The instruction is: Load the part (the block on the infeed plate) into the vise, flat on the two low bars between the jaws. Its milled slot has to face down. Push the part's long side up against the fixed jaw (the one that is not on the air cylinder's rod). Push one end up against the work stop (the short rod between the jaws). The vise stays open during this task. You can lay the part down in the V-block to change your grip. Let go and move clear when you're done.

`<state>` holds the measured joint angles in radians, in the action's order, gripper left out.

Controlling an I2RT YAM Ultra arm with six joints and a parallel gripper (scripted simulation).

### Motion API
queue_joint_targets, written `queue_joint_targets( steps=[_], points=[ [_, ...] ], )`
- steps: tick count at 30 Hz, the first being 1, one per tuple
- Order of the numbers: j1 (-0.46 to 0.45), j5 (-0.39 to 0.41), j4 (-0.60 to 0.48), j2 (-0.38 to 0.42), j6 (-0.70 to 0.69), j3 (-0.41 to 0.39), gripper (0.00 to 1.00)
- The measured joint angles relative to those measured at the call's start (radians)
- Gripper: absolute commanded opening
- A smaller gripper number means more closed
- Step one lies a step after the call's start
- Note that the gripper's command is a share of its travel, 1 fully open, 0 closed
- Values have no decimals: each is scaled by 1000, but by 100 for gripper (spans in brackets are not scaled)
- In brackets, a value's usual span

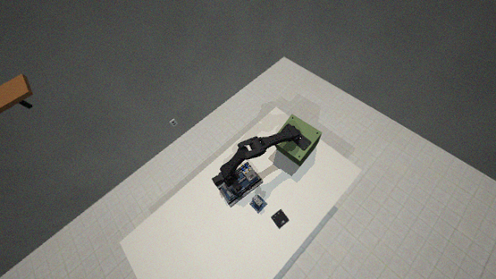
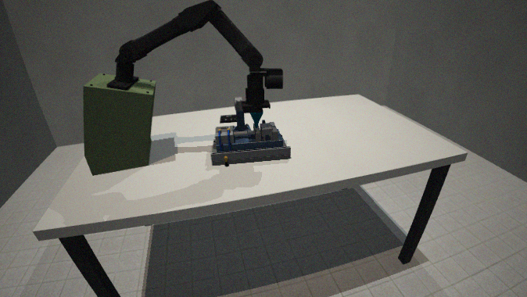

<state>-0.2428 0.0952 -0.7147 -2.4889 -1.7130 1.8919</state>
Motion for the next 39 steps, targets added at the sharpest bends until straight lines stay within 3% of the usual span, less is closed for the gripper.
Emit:
queue_joint_targets(
  steps=[39],
  points=[
    [0,0,-10,-6,0,38,0]
  ],
)
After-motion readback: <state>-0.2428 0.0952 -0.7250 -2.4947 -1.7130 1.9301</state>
